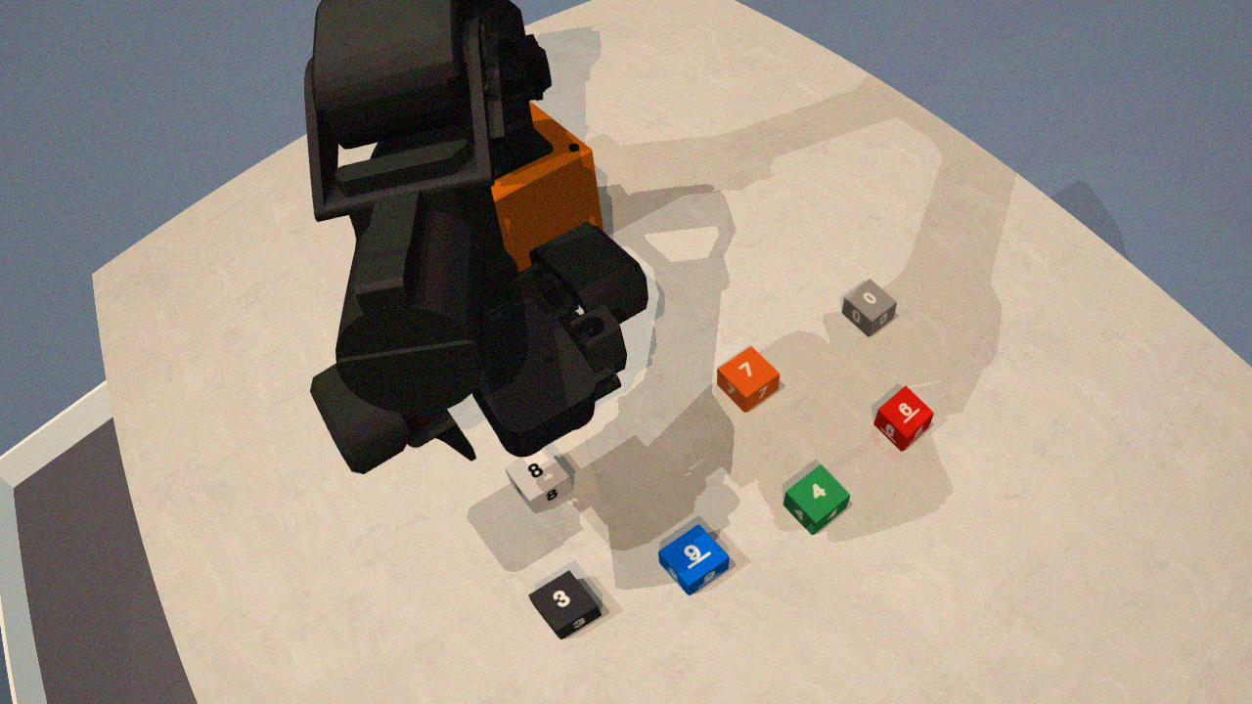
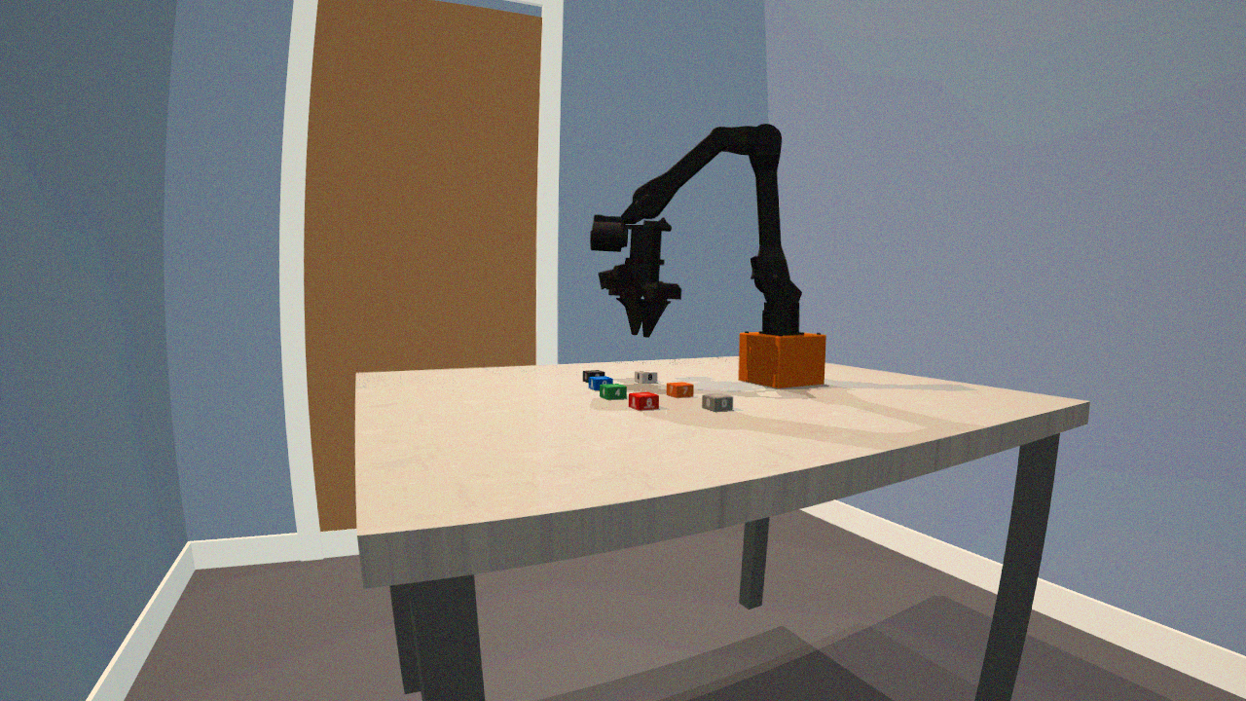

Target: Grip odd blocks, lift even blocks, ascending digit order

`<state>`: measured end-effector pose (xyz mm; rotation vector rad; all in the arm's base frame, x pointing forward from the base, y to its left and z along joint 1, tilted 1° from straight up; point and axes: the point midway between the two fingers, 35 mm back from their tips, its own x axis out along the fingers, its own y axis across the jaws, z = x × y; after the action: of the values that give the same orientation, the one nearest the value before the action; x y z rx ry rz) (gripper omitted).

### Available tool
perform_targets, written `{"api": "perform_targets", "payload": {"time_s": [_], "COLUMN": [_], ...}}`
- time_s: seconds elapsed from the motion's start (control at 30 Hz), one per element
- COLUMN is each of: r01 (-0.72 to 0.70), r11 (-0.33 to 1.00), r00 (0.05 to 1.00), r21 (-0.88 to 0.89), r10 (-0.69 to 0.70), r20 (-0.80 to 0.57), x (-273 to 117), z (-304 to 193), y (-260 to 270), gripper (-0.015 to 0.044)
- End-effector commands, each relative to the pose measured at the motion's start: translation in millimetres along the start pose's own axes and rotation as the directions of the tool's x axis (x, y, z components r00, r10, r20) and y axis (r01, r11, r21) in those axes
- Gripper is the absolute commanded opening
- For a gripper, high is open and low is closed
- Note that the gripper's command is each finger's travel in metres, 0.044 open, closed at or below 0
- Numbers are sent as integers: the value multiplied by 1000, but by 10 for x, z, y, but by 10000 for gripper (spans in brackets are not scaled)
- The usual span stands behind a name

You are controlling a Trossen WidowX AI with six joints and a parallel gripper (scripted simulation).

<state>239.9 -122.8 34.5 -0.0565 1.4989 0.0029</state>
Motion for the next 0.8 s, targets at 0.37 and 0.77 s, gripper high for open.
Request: {"api": "perform_targets", "payload": {"time_s": [0.37, 0.77], "r01": [-24, -25], "r11": [1000, 1000], "r00": [999, 999], "r21": [-3, -3], "r10": [24, 24], "r20": [-37, -37], "x": [461, 652], "z": [-128, -136], "y": [66, 71], "gripper": [400, 400]}}
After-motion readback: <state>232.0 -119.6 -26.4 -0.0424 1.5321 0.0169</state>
